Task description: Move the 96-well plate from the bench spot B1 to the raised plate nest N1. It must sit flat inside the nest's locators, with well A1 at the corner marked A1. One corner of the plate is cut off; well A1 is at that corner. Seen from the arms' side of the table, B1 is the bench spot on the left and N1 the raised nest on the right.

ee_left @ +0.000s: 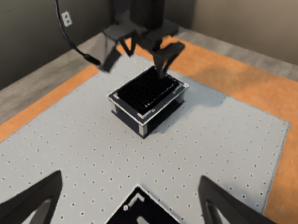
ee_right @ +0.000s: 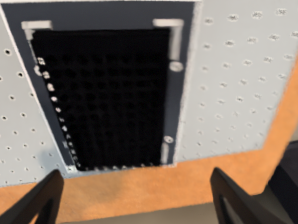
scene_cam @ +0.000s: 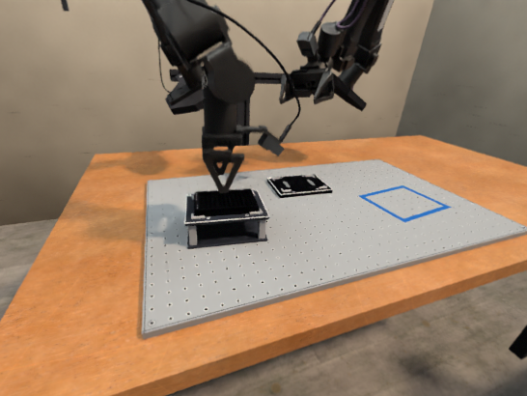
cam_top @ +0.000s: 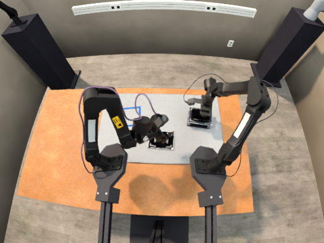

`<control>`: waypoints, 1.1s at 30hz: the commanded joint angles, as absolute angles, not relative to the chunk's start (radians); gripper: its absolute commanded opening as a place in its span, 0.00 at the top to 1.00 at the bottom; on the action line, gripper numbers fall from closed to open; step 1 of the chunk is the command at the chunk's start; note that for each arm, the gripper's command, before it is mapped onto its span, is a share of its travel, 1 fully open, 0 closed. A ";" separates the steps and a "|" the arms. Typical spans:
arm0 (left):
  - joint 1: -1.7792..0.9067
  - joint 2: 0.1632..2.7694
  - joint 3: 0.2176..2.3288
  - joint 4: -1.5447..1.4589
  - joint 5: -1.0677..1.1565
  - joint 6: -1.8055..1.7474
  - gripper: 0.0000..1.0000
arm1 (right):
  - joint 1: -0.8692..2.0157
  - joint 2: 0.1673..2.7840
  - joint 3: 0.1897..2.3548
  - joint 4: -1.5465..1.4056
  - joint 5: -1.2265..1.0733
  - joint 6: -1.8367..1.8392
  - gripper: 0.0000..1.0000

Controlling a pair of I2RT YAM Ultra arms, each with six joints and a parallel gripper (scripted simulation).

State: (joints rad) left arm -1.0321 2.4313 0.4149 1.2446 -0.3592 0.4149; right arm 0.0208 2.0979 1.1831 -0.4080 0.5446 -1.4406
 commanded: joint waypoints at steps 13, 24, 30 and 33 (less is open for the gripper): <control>-1.041 2.433 0.419 1.254 -0.359 0.412 0.00 | 0.100 2.000 1.209 -0.633 0.533 -1.328 0.00; -1.041 2.433 0.419 1.254 -0.359 0.412 0.00 | 0.065 1.880 1.053 -0.392 0.424 -1.069 0.00; -1.041 2.433 0.419 1.254 -0.359 0.412 0.00 | 0.052 1.793 0.909 -0.237 0.384 -0.925 0.00; -1.041 2.433 0.419 1.254 -0.359 0.412 0.00 | 0.050 1.781 0.887 -0.210 0.379 -0.901 0.00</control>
